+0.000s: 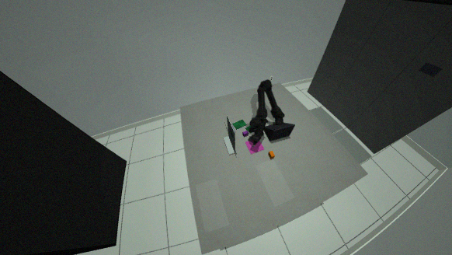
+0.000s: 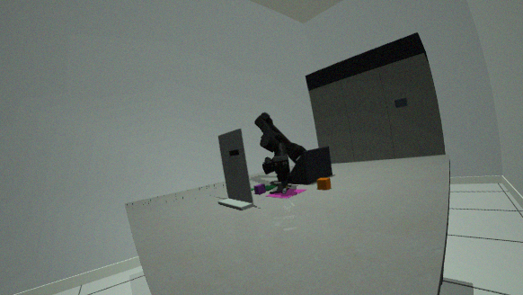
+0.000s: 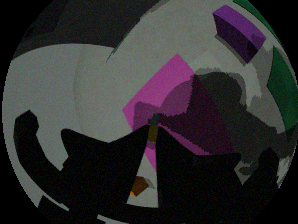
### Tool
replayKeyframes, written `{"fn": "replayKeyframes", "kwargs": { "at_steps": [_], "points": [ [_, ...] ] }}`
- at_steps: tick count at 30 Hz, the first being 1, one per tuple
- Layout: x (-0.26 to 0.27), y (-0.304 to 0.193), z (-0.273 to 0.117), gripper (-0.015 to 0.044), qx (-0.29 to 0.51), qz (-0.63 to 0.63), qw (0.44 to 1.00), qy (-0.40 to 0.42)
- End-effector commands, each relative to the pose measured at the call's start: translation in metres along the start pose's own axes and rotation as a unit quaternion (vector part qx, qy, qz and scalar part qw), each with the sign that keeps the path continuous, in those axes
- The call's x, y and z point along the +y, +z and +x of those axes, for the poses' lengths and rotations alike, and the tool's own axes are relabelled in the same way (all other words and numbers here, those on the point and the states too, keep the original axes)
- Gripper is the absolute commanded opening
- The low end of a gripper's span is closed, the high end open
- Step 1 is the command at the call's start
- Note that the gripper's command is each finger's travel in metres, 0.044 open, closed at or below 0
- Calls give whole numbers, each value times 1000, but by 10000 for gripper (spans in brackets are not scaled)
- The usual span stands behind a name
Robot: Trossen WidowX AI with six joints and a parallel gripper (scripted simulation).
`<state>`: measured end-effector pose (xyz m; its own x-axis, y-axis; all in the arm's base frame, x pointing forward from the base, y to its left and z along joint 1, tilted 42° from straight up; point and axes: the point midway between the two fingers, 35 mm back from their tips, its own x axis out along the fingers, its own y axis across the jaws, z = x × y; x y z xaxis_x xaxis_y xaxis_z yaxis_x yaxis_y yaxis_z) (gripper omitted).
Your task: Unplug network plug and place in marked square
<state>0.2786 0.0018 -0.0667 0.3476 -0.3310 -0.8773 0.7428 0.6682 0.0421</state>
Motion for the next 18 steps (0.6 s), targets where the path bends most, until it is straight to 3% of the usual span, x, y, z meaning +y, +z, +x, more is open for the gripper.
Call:
{"fn": "replayKeyframes", "kwargs": {
  "at_steps": [1, 9, 15, 18],
  "points": [
    [-2, 0, 2, 0, 2, -2, 1000, 0],
    [0, 1, 1, 0, 0, 0, 1000, 0],
    [0, 1, 1, 156, 0, 0, 1000, 0],
    [0, 1, 1, 156, 0, 0, 1000, 0]
  ]
}}
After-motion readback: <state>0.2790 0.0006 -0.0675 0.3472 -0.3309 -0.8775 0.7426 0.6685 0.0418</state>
